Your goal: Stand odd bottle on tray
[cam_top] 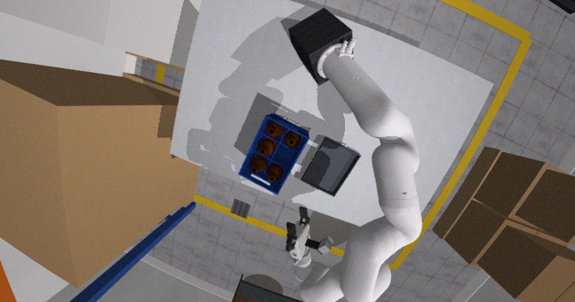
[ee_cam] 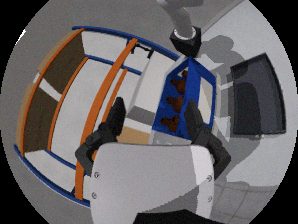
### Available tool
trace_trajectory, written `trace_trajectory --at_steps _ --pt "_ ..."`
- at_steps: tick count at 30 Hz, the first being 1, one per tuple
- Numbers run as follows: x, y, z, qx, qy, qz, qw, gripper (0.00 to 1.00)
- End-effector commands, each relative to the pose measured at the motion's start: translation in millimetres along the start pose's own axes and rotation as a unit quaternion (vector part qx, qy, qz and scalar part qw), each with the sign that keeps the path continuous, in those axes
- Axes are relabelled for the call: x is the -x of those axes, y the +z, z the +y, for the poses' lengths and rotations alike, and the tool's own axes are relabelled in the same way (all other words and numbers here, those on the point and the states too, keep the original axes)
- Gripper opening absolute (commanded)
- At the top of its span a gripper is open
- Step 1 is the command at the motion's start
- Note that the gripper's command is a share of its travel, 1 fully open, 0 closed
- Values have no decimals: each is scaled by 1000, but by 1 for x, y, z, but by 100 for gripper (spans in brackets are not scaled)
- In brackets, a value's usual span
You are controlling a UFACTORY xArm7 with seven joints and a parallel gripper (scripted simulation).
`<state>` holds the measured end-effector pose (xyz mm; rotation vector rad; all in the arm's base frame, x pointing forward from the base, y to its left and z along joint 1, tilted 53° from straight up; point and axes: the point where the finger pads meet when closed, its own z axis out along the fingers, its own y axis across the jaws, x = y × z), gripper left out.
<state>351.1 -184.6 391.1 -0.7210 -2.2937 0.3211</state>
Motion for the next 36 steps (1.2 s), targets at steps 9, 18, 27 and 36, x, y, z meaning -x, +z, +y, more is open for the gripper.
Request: trace_trajectory --at_steps 9,18,27,36 --pt "-7 -3 -25 7 -66 -49 997 100" --pt "-10 -3 -36 9 -98 -70 993 100" --pt "-10 -3 -36 9 -98 -70 993 100" --pt "-13 -2 -50 11 -136 -95 986 100"
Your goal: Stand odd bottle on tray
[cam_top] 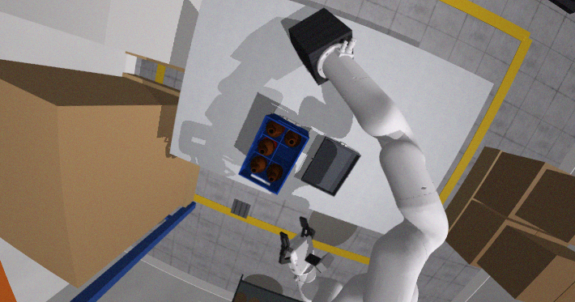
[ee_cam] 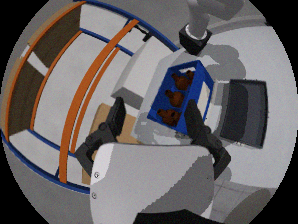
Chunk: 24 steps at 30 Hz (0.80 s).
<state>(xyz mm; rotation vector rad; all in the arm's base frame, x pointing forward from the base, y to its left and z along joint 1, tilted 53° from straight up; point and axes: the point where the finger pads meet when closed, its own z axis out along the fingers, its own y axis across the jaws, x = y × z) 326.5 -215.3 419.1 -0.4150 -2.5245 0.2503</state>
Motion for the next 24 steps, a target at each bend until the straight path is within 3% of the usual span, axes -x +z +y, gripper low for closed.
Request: trace_trajectory --at_steps 1,7,9,21,24 --pt "-2 0 -3 1 -9 -7 1000 100" --pt "-2 0 -3 1 -9 -7 1000 100" --pt "-9 1 -18 2 -53 -36 998 100" --pt "-9 1 -18 2 -53 -36 998 100" --pt "-18 3 -35 3 -102 -67 992 100"
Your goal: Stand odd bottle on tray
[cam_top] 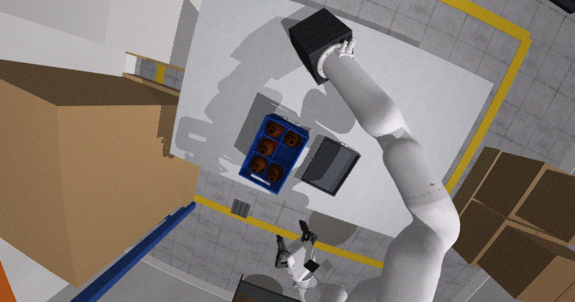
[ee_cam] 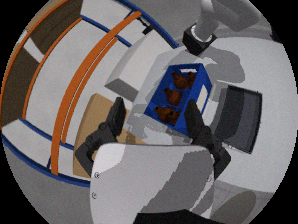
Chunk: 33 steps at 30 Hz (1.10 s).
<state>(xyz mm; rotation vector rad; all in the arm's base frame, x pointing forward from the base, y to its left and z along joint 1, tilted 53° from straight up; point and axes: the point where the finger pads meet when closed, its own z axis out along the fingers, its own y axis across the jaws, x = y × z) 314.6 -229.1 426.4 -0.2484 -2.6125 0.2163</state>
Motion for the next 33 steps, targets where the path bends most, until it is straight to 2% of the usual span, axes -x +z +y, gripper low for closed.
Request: trace_trajectory --at_steps 1,13,15,30,32,33 --pt "-12 1 -16 1 -38 -30 999 100" --pt "-12 1 -16 1 -38 -30 999 100" --pt "-24 5 -34 0 -93 -65 994 100" --pt "-24 5 -34 0 -93 -65 994 100" --pt "-35 12 -52 -2 -153 -103 983 100" --pt "-35 12 -52 -2 -153 -103 983 100"
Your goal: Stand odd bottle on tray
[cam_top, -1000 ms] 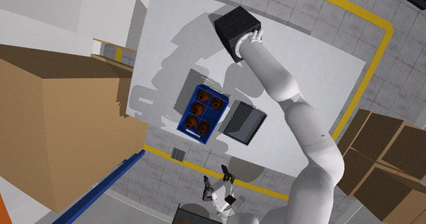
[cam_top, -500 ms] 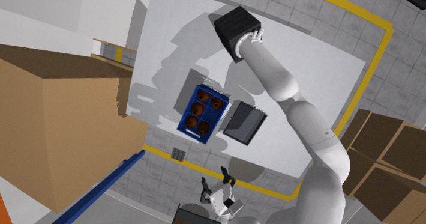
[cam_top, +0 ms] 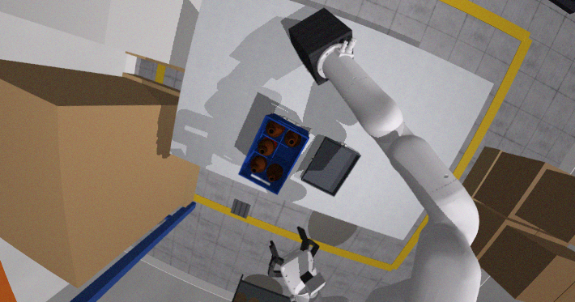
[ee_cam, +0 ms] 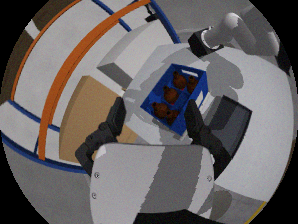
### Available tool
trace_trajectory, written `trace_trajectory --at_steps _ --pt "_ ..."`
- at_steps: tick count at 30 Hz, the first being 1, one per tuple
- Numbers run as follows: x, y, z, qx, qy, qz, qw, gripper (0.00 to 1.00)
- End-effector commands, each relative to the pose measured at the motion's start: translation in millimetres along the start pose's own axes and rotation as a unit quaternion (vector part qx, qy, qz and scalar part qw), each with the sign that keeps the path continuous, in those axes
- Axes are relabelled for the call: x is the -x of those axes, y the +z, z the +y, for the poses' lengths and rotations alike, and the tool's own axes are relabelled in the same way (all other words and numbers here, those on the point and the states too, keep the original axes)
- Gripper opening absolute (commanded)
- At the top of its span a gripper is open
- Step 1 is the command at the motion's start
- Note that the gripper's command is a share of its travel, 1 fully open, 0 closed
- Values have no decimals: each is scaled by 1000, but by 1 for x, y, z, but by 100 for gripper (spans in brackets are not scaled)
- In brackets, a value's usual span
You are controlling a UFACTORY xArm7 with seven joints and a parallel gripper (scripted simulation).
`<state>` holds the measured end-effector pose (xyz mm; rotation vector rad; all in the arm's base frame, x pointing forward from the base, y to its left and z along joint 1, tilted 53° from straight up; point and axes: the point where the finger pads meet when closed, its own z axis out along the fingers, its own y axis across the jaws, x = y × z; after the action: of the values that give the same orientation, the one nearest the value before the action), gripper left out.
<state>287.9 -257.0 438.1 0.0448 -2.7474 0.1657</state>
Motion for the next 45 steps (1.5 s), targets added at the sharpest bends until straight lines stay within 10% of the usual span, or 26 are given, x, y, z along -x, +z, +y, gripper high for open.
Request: trace_trajectory --at_steps 1,45 --pt "-17 4 -16 -2 -48 -35 998 100" --pt "-46 27 -47 -13 -179 -119 977 100"
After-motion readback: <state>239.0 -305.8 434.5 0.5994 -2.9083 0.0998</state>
